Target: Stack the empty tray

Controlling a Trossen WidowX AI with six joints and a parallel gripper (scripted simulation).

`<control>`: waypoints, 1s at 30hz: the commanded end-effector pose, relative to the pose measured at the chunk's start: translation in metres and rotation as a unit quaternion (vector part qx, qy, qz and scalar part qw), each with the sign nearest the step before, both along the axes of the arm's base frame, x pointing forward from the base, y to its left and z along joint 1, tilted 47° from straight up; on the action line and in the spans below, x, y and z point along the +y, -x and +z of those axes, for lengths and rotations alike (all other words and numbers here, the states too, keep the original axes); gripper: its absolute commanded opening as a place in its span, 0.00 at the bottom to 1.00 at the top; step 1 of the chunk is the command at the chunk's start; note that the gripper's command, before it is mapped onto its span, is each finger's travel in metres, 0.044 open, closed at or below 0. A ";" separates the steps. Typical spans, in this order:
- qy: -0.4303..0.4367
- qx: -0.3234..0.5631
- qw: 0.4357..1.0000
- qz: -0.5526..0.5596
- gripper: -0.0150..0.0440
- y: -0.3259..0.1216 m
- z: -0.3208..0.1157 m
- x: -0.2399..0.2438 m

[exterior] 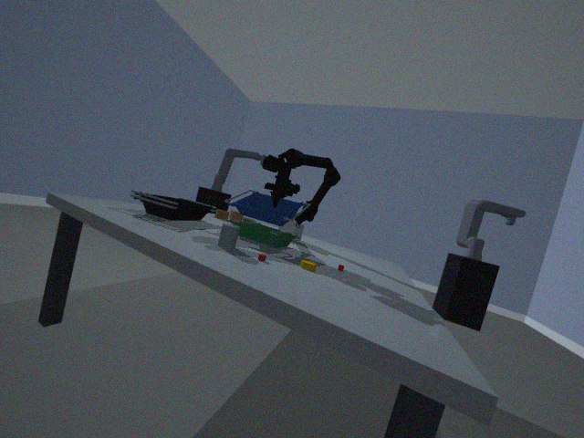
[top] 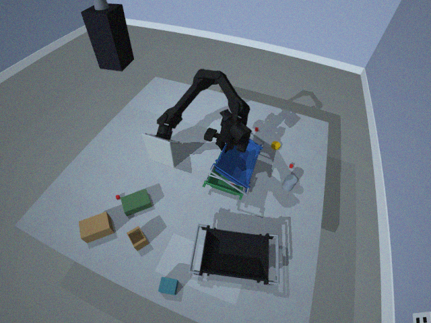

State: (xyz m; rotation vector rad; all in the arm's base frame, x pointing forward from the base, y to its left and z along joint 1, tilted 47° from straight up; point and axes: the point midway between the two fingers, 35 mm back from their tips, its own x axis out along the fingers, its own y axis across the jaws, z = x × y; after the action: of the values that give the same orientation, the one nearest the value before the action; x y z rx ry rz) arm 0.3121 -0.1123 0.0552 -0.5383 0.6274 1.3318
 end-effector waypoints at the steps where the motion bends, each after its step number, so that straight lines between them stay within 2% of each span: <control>1: 0.001 -0.008 1.000 -0.012 0.25 -0.002 0.000 -0.001; 30: 0.000 -0.009 1.000 -0.012 0.25 0.004 -0.023 0.024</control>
State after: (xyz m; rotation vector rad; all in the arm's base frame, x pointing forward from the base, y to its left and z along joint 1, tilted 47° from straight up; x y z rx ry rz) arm 0.3105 -0.0912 0.0333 -0.5430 0.6176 1.3075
